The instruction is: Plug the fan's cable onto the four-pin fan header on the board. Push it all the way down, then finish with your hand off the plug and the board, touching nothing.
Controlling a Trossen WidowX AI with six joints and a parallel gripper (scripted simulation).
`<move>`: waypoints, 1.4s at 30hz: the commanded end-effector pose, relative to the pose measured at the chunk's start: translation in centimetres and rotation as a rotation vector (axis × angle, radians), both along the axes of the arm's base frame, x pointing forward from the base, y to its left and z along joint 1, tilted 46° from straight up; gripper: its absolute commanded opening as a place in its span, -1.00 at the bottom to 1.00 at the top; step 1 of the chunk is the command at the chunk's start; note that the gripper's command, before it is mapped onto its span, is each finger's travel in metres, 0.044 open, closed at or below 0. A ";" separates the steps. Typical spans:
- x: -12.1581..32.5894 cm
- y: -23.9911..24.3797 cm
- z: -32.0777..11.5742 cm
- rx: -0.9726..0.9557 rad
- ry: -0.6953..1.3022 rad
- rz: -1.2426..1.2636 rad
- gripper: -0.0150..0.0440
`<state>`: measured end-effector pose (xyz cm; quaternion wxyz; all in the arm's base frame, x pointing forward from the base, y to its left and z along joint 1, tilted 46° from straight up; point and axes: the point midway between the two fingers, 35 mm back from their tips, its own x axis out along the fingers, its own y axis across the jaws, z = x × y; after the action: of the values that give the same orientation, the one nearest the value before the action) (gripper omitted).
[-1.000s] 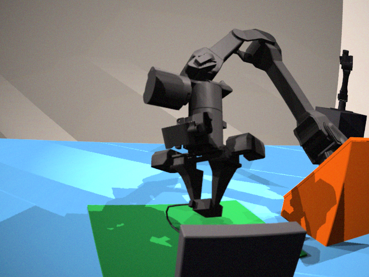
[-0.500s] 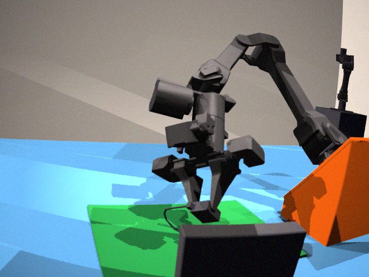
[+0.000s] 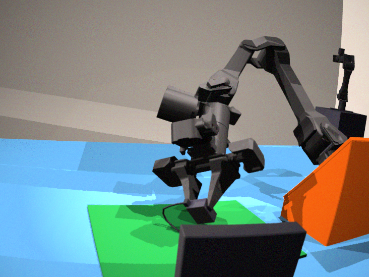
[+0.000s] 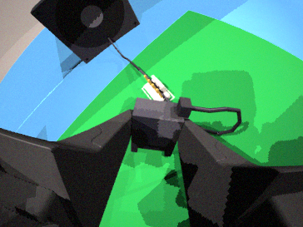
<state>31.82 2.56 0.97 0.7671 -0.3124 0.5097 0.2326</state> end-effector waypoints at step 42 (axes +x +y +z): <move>-1.4 -0.9 3.6 0.143 -0.518 0.322 -0.49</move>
<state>30.66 1.58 4.14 0.8437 -0.3729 0.2472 0.2967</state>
